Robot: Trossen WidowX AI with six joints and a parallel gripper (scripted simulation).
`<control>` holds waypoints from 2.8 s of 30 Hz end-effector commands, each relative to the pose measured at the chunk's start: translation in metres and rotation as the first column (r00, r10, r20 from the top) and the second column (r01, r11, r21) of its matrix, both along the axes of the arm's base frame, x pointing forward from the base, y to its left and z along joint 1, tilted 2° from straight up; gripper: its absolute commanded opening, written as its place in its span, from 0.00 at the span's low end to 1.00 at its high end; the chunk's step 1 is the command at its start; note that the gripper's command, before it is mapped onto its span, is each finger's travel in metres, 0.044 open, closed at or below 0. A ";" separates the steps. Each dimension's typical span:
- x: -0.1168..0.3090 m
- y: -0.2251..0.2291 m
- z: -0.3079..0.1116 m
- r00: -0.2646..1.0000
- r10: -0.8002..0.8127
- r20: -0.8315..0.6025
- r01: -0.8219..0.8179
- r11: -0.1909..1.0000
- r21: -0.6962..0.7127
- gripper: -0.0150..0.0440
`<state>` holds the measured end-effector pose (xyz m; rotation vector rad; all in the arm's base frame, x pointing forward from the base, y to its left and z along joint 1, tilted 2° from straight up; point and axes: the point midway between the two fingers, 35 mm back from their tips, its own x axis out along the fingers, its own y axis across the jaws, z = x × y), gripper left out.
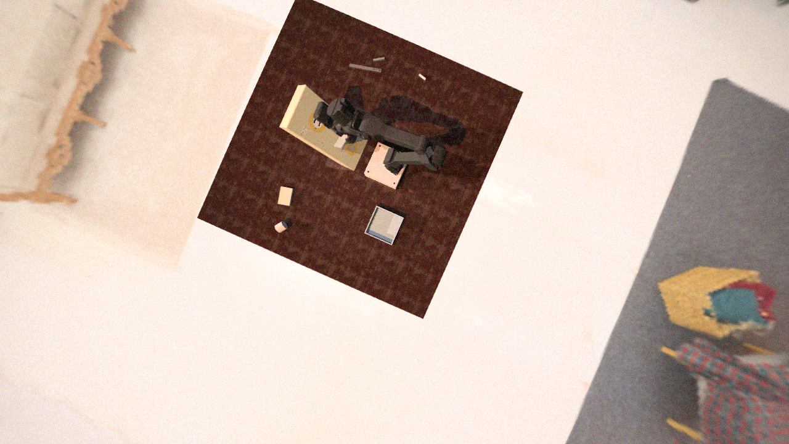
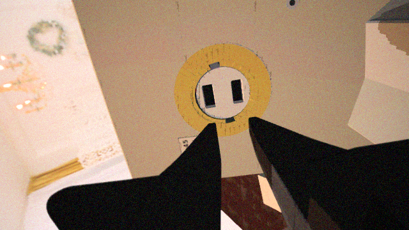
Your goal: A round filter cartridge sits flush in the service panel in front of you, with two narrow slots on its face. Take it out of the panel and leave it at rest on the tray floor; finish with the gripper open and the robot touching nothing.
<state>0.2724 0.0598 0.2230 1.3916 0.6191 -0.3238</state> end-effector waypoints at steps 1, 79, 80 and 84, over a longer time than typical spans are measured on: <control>0.000 0.001 -0.001 1.000 0.006 0.008 -0.006 1.000 -0.011 0.40; 0.046 0.009 -0.033 1.000 0.006 0.012 -0.006 1.000 -0.010 0.40; 0.046 0.009 -0.033 1.000 0.006 0.012 -0.006 1.000 -0.010 0.40; 0.046 0.009 -0.033 1.000 0.006 0.012 -0.006 1.000 -0.010 0.40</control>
